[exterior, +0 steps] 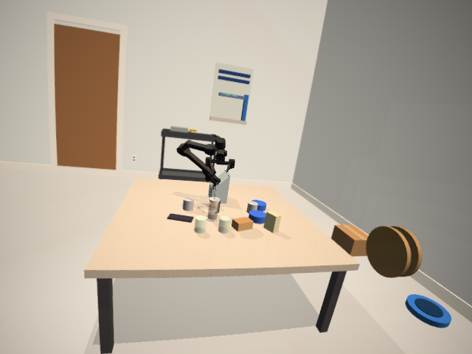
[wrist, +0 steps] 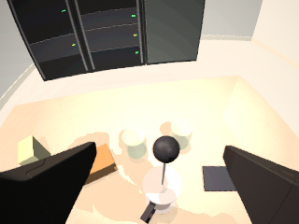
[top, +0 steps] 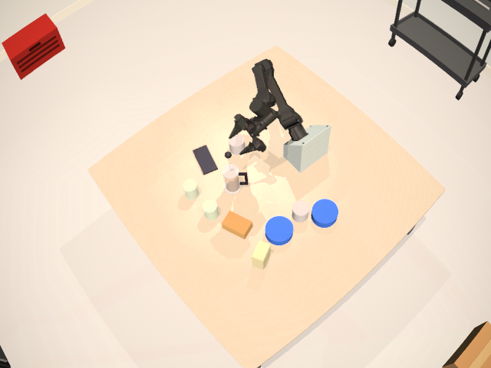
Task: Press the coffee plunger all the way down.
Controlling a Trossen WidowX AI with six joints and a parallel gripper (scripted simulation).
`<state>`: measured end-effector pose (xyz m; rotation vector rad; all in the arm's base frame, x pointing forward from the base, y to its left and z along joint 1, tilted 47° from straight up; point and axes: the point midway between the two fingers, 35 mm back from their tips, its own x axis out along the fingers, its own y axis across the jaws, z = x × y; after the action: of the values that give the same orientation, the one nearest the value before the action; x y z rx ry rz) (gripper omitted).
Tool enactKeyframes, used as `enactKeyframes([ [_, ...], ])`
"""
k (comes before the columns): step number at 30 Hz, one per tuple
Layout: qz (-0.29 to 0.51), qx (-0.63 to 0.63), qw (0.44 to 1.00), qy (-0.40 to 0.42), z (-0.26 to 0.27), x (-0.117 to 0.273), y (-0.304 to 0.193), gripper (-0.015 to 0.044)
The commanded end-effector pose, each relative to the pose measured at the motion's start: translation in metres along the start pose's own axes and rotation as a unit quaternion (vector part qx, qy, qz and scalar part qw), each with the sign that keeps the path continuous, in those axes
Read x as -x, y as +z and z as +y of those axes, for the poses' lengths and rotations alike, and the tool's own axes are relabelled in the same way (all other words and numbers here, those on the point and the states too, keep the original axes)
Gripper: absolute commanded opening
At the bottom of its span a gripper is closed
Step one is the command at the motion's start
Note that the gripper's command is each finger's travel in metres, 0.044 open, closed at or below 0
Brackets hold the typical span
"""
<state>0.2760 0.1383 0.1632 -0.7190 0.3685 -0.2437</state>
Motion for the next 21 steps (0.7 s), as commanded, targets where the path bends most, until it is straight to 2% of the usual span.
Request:
enactKeyframes([
  [1, 0.003, 0.018, 1.0, -0.01, -0.006, -0.013, -0.022, 0.044],
  [21, 0.005, 0.017, 1.0, -0.01, -0.006, -0.036, -0.022, 0.044],
])
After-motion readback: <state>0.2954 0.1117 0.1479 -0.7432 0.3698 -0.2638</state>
